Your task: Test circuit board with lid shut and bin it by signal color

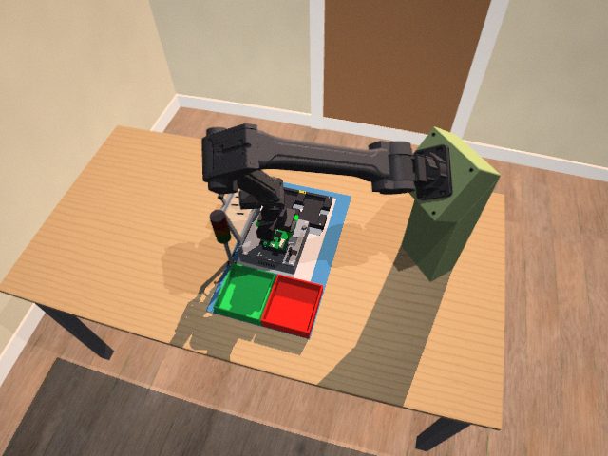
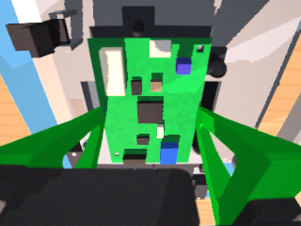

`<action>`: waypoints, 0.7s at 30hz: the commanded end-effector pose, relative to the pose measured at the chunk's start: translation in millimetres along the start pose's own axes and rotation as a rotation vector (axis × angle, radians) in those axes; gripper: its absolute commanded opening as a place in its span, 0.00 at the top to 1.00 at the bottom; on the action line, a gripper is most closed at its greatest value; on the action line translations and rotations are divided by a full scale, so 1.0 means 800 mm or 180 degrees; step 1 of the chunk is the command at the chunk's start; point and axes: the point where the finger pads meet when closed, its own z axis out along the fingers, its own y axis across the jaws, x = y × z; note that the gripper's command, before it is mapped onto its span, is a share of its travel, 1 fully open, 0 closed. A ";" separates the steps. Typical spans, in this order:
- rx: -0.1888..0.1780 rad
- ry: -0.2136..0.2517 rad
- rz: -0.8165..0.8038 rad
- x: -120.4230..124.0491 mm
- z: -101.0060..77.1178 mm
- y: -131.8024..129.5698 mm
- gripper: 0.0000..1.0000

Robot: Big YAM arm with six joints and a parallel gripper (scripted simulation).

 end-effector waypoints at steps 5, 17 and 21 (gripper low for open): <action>0.0007 -0.0012 0.0011 0.000 0.006 0.001 0.28; 0.0008 -0.0015 0.0006 -0.001 0.009 0.001 0.28; 0.0001 -0.0005 0.0019 0.001 0.009 0.003 0.28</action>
